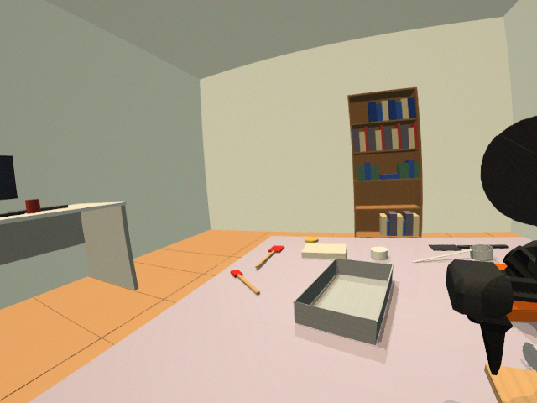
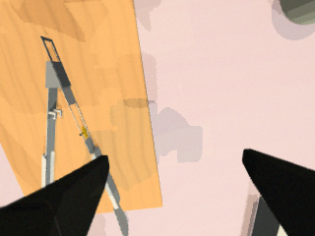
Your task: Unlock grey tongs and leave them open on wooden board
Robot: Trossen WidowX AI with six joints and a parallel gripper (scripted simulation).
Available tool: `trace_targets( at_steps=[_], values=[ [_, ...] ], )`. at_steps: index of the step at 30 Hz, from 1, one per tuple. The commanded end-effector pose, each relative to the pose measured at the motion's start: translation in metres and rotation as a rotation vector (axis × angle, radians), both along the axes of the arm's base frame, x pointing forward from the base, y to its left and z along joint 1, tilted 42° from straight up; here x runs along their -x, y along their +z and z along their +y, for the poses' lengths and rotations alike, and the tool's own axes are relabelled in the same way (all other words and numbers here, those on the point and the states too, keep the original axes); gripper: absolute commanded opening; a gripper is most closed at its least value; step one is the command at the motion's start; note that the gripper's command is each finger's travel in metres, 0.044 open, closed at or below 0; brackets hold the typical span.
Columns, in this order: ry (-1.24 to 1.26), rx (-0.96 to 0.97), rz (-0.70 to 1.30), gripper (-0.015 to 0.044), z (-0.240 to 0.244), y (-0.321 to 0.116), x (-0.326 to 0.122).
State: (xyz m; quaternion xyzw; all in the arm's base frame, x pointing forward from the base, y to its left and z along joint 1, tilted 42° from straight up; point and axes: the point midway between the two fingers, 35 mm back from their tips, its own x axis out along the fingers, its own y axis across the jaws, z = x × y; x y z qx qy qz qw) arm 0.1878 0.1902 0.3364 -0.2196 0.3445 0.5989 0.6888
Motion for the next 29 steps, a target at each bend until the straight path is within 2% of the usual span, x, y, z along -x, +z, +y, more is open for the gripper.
trace_targets(
  at_steps=[1,8,29],
  values=[
    [0.007,-0.017,0.015,0.044,-0.006,0.004,-0.007],
    [-0.074,-0.08,-0.073,0.044,-0.03,0.029,0.003],
    [-0.074,-0.08,-0.073,0.044,-0.03,0.029,0.003]
  ],
)
